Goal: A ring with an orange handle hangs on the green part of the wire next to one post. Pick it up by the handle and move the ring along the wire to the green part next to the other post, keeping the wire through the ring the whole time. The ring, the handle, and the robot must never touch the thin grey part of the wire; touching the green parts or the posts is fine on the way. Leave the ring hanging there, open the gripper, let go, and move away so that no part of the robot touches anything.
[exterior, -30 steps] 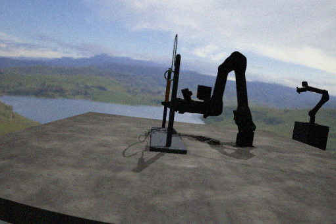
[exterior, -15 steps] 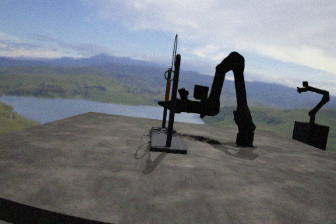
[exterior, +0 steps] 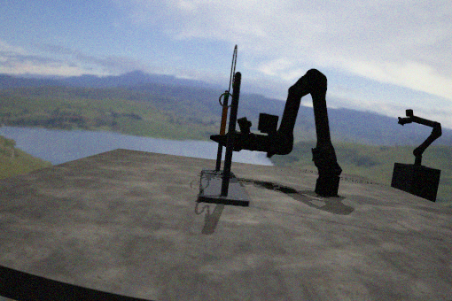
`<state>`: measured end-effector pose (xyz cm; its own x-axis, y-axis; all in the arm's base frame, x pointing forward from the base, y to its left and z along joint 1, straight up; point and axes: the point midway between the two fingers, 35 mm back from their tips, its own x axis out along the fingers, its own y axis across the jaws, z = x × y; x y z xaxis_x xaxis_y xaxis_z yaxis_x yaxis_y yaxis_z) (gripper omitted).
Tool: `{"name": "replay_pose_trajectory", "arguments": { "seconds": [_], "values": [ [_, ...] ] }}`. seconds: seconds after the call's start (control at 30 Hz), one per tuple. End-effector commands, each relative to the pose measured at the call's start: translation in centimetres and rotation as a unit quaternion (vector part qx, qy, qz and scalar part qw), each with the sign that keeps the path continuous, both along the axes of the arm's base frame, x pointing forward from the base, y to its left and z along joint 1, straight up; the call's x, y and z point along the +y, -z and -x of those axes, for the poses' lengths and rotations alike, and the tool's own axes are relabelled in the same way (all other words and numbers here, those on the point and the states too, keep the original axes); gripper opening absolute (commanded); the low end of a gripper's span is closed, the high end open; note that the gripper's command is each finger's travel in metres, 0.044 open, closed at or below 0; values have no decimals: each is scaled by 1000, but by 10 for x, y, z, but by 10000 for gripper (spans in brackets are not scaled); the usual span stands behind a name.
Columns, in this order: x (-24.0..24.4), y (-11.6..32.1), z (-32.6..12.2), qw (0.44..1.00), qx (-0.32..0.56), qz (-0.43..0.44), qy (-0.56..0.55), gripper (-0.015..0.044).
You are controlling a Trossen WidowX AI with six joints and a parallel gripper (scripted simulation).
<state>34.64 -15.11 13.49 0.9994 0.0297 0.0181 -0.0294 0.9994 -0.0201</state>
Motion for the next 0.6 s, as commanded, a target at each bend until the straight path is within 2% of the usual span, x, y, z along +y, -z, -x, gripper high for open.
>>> {"name": "replay_pose_trajectory", "arguments": {
  "seconds": [0.0, 0.13, 0.5, 0.57],
  "values": [
    [-1, 1, -1, 1000, 1, -3, 1, 160],
    [-1, 1, -1, 1000, 1, -3, 1, 160],
    [0, 0, 0, 1000, 0, 0, 0, -129],
    [0, 0, 0, 1000, 0, 0, 0, -150]
  ]
}}
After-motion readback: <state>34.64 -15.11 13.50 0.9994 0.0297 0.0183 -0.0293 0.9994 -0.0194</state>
